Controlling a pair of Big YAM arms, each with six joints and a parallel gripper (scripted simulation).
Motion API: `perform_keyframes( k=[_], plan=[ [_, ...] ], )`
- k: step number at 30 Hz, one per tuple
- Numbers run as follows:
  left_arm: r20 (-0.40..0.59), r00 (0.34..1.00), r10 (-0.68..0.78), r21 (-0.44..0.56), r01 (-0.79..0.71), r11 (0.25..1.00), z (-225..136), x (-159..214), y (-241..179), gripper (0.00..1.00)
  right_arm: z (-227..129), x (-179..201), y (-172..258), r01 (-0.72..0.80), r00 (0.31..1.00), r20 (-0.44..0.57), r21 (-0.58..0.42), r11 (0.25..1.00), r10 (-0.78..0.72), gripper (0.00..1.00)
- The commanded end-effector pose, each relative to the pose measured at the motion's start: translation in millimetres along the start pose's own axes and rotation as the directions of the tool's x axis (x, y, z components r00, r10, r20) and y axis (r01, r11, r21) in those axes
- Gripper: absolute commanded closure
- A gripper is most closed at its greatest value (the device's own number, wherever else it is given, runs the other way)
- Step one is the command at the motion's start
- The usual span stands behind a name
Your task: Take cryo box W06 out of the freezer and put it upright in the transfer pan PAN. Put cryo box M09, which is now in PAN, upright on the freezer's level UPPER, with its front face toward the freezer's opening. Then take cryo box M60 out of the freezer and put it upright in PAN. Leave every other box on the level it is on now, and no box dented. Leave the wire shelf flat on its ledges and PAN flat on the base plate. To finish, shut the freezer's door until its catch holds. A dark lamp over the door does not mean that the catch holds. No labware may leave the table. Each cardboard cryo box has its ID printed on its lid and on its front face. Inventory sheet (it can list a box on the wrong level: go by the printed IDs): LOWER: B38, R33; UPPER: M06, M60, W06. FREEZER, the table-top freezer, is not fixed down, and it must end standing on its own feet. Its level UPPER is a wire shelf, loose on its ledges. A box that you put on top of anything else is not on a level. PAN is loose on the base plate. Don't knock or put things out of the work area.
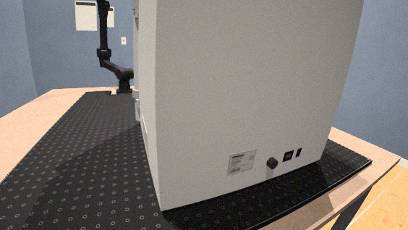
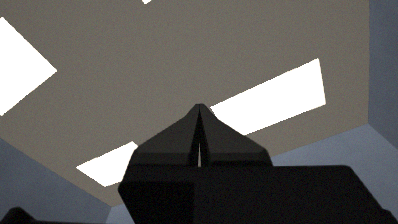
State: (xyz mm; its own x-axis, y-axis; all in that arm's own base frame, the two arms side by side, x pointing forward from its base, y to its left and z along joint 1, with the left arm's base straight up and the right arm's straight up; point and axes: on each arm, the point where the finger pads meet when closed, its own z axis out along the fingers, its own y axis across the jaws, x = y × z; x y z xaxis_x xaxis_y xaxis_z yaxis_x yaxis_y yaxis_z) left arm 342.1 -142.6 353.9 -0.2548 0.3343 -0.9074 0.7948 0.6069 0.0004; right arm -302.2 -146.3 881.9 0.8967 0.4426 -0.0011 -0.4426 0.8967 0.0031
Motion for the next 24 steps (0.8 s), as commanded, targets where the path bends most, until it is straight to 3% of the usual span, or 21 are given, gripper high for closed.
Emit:
perform_keyframes(
  k=[1, 21, 24],
  plan=[
    [0.013, 0.999, 0.030, 0.007, -0.030, 1.000, -4.3, -14.3, -1.6, 0.00, 3.4, 14.4, 0.5, 0.011, 0.999, -0.031, -0.003, 1.000, -0.011, 1.00],
    [0.028, 0.999, 0.034, -0.008, -0.034, 0.999, -7.2, -21.0, 1.1, 0.00, 3.4, 14.4, 0.5, 0.011, 0.999, -0.031, -0.003, 1.000, -0.011, 1.00],
    [0.013, 1.000, 0.007, 0.002, -0.007, 1.000, -2.7, -6.2, -14.2, 0.00, 3.4, 14.4, 0.5, 0.011, 0.999, -0.031, -0.003, 1.000, -0.011, 1.00]
  ],
)
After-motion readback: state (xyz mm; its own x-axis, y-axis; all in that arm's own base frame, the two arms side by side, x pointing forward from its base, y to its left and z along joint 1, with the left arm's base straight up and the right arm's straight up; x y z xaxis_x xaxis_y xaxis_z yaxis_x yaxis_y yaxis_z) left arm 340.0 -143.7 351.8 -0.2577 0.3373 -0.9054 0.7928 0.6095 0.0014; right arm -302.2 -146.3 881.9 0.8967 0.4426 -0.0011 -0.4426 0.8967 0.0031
